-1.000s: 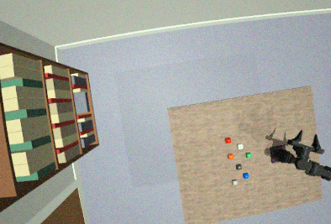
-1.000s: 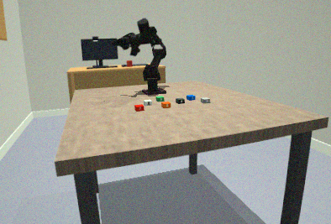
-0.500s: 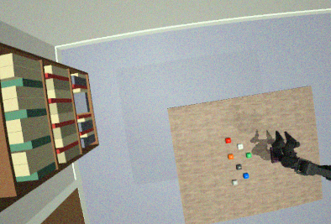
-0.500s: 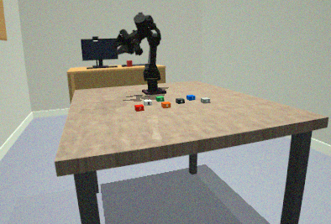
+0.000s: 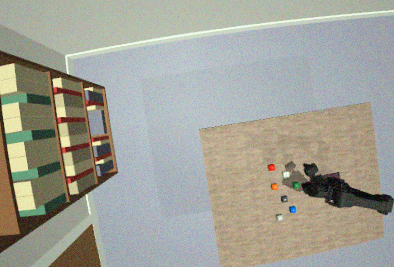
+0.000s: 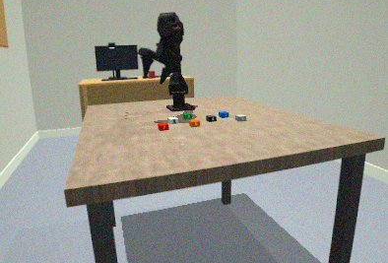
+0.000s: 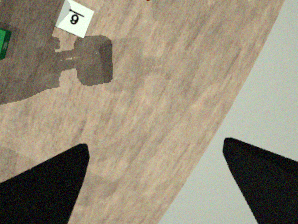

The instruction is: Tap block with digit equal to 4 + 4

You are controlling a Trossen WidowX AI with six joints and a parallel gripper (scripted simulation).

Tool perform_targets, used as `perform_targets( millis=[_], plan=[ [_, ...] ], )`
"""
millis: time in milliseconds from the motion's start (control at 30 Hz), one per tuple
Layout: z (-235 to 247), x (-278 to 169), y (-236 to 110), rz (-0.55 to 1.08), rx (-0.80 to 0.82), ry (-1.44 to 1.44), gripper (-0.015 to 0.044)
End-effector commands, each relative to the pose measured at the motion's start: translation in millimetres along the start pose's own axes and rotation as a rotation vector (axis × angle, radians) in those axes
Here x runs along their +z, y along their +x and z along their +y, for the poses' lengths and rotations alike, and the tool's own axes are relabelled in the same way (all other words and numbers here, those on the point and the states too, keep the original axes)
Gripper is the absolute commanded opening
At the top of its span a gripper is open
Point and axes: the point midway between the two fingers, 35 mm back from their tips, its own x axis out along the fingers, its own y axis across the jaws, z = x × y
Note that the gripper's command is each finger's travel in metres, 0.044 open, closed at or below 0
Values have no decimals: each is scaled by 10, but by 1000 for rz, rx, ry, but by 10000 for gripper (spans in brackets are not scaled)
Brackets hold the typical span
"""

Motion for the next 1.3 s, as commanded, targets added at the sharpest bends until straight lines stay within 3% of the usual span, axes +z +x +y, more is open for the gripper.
perform_targets(
  millis=[0, 967, 1167, 1267],
  plan=[
    [294, 705, 123, -47, 375, 430, 400],
    [334, 775, 135, -36, 419, 479, 400],
    [1050, 665, -157, -34, 425, 478, 400],
    [1154, 631, -185, -34, 426, 478, 400]
  ],
)
